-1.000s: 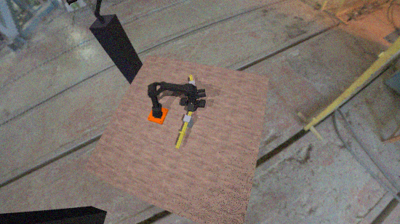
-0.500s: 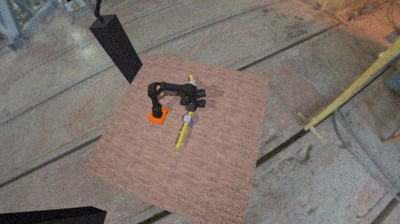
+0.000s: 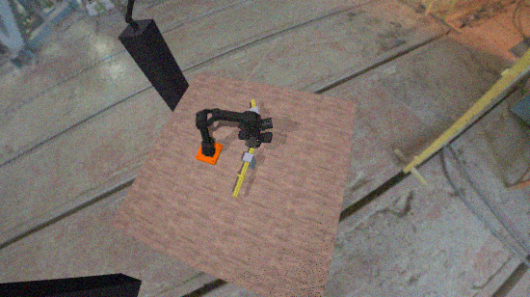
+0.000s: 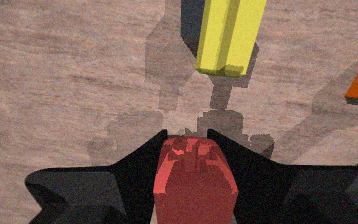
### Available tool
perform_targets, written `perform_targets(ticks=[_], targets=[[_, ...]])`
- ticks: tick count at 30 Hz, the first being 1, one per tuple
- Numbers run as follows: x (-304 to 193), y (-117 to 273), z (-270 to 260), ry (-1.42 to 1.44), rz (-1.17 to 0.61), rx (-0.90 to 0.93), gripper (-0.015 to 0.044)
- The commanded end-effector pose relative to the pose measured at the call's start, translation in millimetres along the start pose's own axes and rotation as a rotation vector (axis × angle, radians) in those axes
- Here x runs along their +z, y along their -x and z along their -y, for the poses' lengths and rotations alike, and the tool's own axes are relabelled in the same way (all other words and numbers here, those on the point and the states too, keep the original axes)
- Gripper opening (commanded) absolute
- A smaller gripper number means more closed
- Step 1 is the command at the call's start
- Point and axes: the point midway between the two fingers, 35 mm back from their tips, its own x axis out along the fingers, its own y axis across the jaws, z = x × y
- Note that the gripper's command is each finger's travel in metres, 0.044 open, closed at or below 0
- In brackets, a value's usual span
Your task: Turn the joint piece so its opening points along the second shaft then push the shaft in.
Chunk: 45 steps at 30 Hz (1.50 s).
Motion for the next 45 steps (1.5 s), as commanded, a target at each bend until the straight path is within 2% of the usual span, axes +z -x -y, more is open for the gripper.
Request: perform_targets(ticks=[1,6,25,30,33,44,45], targets=[[-0.3,-0.8,2.0,-0.045,-0.019,0.0,0.0],[-0.5,-2.9,6.0,-0.122,-0.05,-0.005,0.0],[-0.6,-2.7,5.5,-0.116,-0.048,-0.005,0.0],[-0.6,-2.7,5.5,-0.116,-0.048,-0.005,0.0131],[-0.6,-2.7,5.5,-0.116,-0.048,-0.005,0.0147],[-0.6,-2.7,5.5,-0.116,-0.048,-0.005,0.0436],[-0.6,-2.7,5.5,-0.116,-0.048,-0.005,0.044]])
